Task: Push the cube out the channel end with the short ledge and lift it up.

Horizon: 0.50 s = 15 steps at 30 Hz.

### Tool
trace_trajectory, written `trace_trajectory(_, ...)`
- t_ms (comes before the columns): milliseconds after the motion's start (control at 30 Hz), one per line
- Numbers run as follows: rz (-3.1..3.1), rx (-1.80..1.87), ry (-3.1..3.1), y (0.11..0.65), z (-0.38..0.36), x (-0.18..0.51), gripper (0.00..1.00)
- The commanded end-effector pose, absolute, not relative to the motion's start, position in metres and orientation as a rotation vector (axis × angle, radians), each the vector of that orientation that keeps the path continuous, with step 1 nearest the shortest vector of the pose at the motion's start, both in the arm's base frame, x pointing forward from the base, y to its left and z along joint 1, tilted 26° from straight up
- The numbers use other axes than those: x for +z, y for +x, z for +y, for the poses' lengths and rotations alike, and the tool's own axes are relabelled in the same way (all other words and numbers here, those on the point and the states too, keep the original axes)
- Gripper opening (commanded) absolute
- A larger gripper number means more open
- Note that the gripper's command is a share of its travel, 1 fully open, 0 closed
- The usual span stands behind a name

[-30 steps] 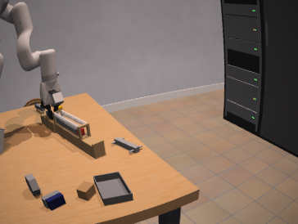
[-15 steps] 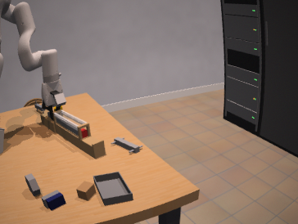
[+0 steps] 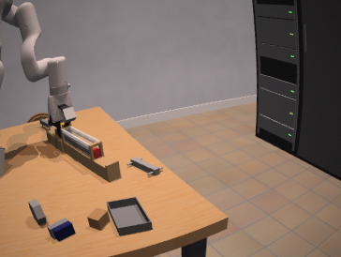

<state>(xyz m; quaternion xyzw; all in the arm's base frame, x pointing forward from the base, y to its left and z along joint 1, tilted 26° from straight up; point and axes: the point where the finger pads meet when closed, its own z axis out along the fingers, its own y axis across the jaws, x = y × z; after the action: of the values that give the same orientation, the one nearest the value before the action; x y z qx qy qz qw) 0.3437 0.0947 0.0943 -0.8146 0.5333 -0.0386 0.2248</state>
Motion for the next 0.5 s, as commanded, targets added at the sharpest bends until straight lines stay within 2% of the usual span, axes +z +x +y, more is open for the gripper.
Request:
trace_trajectory(0, 1.470, -0.109, -2.246, 0.3446, 0.0947, 0.0952, 0.00)
trace_trajectory(67, 1.470, -0.109, -2.246, 0.3446, 0.0947, 0.0952, 0.00)
trace_trajectory(100, 1.470, -0.109, -2.246, 0.3446, 0.0947, 0.0952, 0.38)
trace_trajectory(467, 1.470, -0.109, -2.246, 0.3446, 0.0947, 0.0952, 0.38)
